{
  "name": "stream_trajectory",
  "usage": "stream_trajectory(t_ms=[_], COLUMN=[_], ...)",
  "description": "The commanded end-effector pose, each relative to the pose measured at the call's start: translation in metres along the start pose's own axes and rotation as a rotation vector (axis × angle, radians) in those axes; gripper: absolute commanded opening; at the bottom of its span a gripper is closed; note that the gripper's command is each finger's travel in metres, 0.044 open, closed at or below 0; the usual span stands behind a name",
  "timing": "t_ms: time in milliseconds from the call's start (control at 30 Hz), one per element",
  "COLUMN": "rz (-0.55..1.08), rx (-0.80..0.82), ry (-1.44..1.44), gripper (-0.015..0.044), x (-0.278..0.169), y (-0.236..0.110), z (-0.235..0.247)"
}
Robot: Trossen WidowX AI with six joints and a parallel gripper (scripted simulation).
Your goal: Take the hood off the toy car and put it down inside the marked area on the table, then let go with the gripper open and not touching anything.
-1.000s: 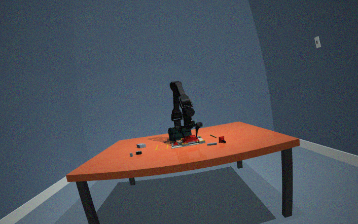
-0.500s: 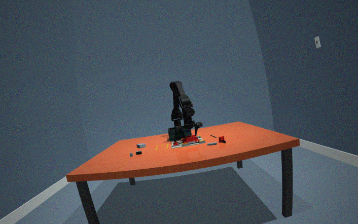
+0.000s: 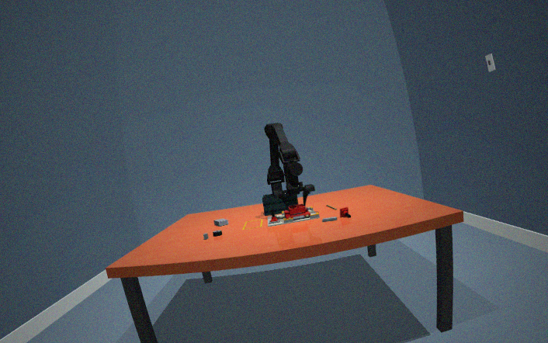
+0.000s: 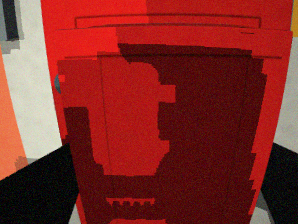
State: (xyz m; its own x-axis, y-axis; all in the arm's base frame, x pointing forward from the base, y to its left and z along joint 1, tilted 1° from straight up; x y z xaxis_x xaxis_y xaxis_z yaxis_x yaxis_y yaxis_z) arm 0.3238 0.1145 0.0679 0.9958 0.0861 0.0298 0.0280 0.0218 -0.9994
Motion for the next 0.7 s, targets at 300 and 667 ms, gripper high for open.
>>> stream_trajectory(t_ms=[300,667], rz=[-0.006,-0.006], rx=[0.001,0.001], ry=[0.0,0.0], gripper=[0.0,0.0], x=[0.001,0.0], y=[-0.012,-0.019], z=[0.0,0.0])
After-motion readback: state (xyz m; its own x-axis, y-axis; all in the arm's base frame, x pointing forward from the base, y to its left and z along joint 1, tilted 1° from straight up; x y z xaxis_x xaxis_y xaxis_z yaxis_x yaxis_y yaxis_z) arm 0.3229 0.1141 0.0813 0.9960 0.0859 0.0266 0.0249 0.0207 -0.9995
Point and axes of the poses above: the point midway between the two fingers, 35 mm back from their tips, its own y axis out along the fingers, its own z axis across the jaws, x = y × z, the point moved 7 cm from there along -y, back along the fingers, and after that the axes turned 3 degrees about y, right-handed, at the moved point
